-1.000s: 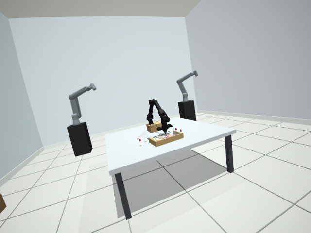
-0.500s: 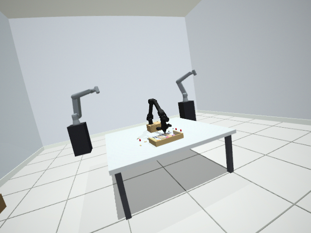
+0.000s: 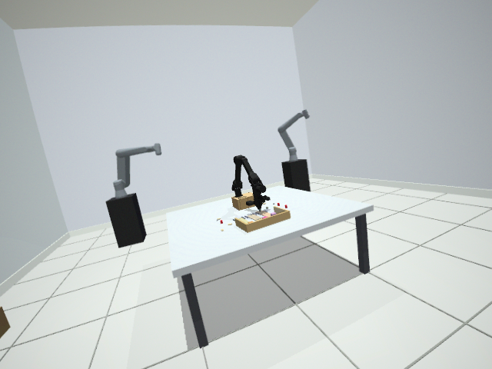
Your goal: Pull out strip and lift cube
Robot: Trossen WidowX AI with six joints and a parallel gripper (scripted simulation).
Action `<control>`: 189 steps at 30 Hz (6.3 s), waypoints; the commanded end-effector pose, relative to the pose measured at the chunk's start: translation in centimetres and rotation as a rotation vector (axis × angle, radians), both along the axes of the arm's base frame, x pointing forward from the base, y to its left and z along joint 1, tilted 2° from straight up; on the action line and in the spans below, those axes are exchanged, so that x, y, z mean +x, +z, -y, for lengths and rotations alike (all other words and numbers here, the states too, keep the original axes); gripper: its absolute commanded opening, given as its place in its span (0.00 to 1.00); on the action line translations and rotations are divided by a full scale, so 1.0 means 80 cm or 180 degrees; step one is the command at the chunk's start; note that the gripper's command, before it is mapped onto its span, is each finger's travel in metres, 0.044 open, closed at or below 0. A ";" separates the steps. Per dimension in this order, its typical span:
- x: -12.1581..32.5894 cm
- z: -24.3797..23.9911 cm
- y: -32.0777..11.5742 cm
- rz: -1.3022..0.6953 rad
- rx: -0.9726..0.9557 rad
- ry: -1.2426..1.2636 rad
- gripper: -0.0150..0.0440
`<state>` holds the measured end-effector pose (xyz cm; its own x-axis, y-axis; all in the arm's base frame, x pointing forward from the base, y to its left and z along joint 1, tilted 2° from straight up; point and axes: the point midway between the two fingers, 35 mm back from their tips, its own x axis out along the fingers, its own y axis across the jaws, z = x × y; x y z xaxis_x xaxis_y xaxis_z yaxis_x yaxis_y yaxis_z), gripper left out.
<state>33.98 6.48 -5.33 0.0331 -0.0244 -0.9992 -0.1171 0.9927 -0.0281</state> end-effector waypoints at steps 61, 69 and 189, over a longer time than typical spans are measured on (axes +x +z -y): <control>-0.121 0.017 -0.009 -0.0107 -0.0008 -0.0012 0.25; -0.134 0.018 -0.010 -0.0110 -0.0008 -0.0012 0.25; -0.018 0.004 0.068 -0.0079 -0.0004 -0.0055 1.00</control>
